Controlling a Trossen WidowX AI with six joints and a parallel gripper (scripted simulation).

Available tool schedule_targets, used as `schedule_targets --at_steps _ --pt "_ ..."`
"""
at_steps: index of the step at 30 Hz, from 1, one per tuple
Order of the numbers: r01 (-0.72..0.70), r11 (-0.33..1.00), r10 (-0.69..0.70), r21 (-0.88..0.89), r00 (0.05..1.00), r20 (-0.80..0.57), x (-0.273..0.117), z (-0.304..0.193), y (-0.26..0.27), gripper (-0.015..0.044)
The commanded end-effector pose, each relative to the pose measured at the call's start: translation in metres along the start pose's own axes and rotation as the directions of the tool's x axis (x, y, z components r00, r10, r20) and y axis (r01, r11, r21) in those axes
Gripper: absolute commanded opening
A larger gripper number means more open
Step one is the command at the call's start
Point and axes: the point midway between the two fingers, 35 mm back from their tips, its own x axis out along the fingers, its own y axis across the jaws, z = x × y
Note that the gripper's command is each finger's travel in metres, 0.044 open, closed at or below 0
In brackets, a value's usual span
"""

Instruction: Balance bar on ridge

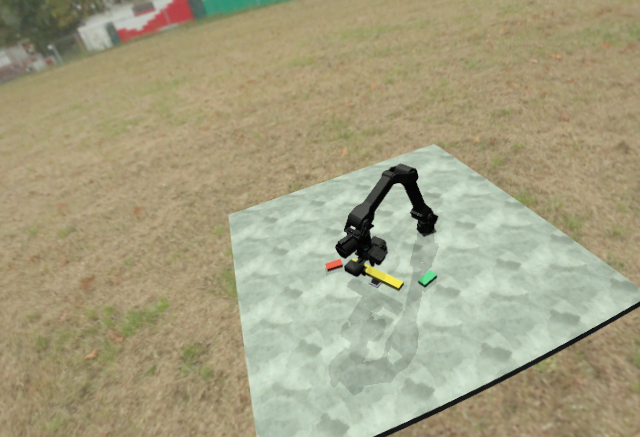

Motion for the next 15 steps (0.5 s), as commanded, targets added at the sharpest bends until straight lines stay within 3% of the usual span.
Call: schedule_targets --at_steps 1,5,9,15 --pt "0.0 1.0 0.0 0.0 1.0 0.0 0.0 0.0 0.0 0.0343" --pt "0.0 1.0 0.0 0.0 1.0 0.0 0.0 0.0 0.0 0.044" --pt "0.001 1.0 -0.001 0.0 1.0 0.0 -0.008 0.0 -0.002 0.044" --pt "0.001 1.0 -0.001 0.0 1.0 0.0 -0.082 -0.001 -0.003 0.044"
